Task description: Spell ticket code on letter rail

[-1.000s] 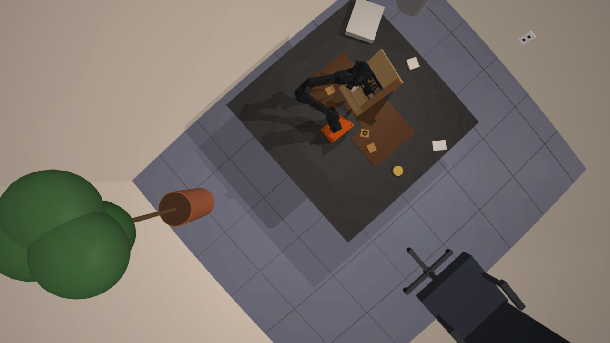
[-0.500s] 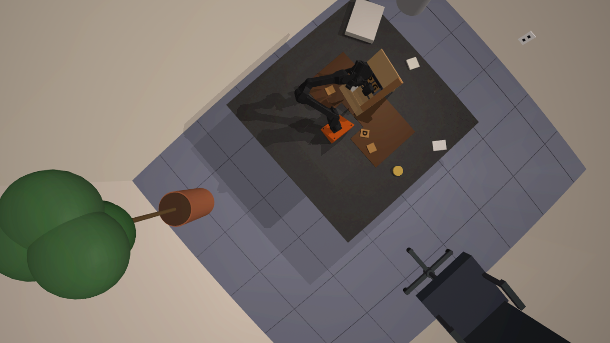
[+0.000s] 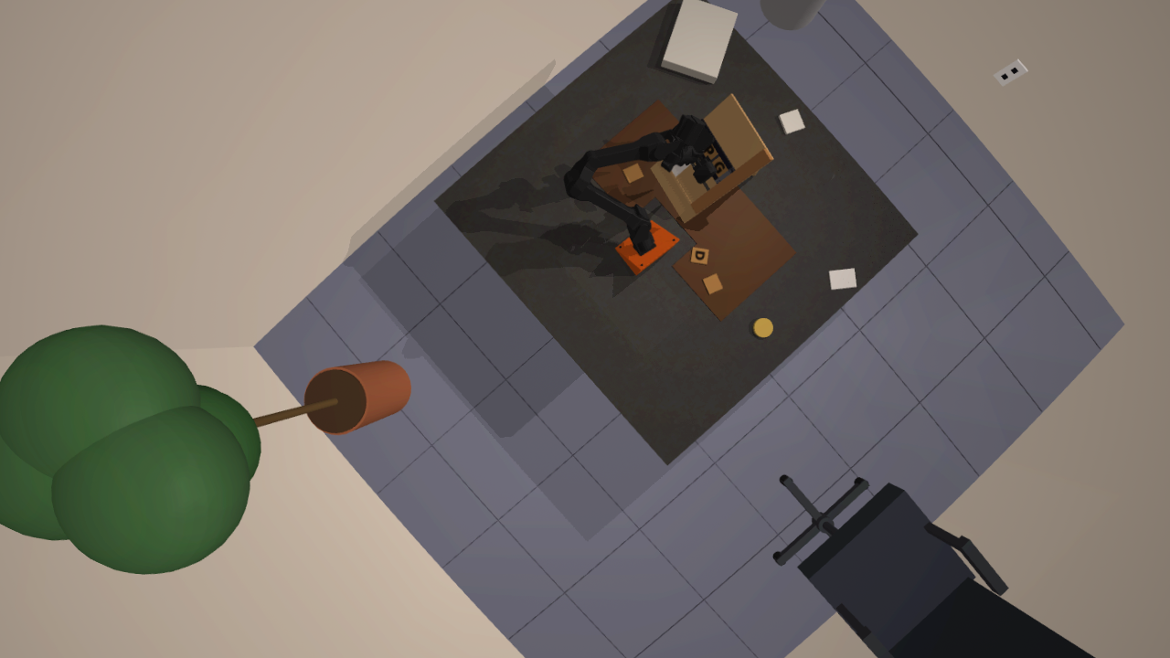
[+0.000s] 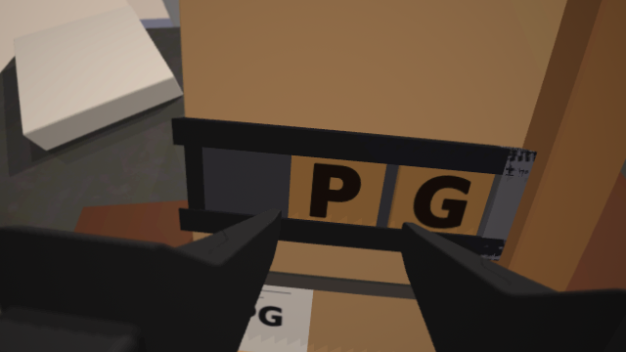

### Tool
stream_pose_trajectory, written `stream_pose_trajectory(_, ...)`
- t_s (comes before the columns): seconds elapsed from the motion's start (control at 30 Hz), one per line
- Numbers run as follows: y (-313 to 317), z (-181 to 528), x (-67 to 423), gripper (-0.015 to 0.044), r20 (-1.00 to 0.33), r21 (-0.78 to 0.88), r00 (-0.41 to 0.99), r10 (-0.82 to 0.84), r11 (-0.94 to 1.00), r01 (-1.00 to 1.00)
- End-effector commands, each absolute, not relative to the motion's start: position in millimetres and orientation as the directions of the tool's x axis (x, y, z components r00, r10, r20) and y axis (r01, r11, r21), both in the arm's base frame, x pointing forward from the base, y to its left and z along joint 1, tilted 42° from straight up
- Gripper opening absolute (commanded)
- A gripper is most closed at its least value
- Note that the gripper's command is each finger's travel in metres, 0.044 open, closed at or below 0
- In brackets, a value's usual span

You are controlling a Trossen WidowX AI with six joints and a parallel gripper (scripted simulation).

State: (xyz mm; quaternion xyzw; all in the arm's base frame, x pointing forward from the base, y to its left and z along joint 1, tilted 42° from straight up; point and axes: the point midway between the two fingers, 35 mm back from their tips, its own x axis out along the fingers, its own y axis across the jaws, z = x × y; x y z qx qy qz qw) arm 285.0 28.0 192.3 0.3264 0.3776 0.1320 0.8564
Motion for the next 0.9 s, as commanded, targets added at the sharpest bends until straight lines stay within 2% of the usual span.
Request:
stream_pose_trajectory(0.0,28,192,285,0.0190,-0.561,0.659,0.680,0.473,0.752,0.021)
stream_pose_trajectory(0.23,28,192,285,0.0006,-0.561,0.659,0.680,0.473,0.752,0.021)
stream_pose_trajectory(0.57,29,193,287,0.0000,-0.576,0.656,0.661,0.480,0.755,0.023)
stream_pose_trajectory(0.87,40,205,303,0.0000,-0.726,0.632,0.370,0.580,0.775,0.025)
